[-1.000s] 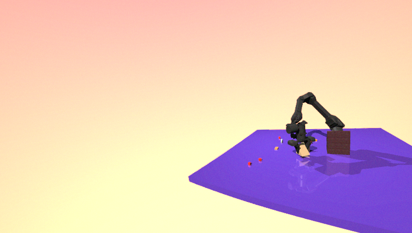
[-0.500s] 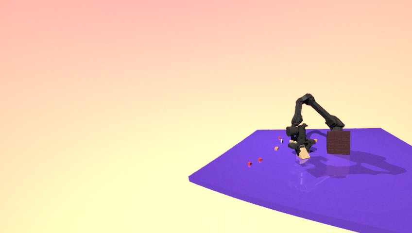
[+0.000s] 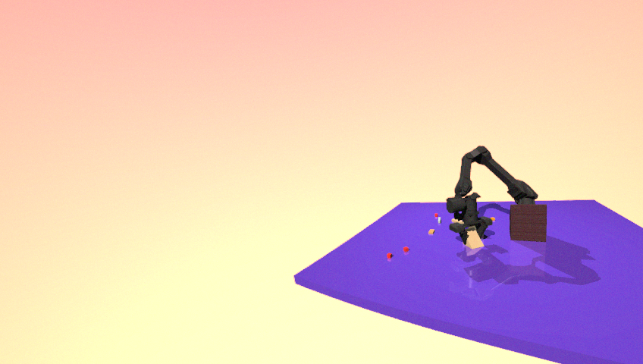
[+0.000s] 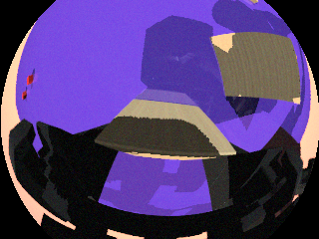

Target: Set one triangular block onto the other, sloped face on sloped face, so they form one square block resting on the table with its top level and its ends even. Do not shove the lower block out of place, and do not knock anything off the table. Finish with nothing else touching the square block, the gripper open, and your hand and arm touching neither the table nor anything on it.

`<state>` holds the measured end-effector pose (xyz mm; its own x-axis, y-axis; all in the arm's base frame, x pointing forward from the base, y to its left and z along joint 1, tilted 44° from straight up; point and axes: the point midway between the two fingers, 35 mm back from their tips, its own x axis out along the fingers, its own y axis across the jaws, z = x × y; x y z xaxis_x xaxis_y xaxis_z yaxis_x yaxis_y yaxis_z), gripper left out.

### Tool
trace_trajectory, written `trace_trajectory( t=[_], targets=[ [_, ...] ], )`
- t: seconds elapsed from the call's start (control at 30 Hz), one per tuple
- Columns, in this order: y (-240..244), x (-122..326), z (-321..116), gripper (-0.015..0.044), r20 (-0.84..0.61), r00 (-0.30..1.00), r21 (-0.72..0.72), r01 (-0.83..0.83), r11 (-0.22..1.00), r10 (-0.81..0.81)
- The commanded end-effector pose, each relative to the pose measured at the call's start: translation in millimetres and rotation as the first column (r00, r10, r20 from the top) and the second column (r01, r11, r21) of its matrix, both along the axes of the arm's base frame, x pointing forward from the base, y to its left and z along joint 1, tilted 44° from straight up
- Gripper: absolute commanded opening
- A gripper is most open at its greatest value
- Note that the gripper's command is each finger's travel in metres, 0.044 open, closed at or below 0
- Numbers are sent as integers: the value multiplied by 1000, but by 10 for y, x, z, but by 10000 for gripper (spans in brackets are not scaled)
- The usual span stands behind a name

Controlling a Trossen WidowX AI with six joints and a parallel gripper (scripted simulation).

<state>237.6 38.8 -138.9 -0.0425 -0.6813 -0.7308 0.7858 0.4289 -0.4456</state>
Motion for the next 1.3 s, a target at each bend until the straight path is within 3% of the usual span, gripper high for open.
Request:
trace_trajectory(
  t=[0.0,0.23,0.43,0.8,1.1,1.27],
  targets=[
    [0,-1,1,440,0,1000,0,1,1000,-1],
    [18,3,17,440,0,1000,0,1,1000,-1],
    [419,20,436,440,-1,1000,2,0,1000,0],
    [381,46,400,440,3,1000,5,-4,1000,4],
    [292,343,890,440,-197,970,290,198,936,-144],
    [290,357,923,440,-208,967,308,211,928,-150]
  ],
)
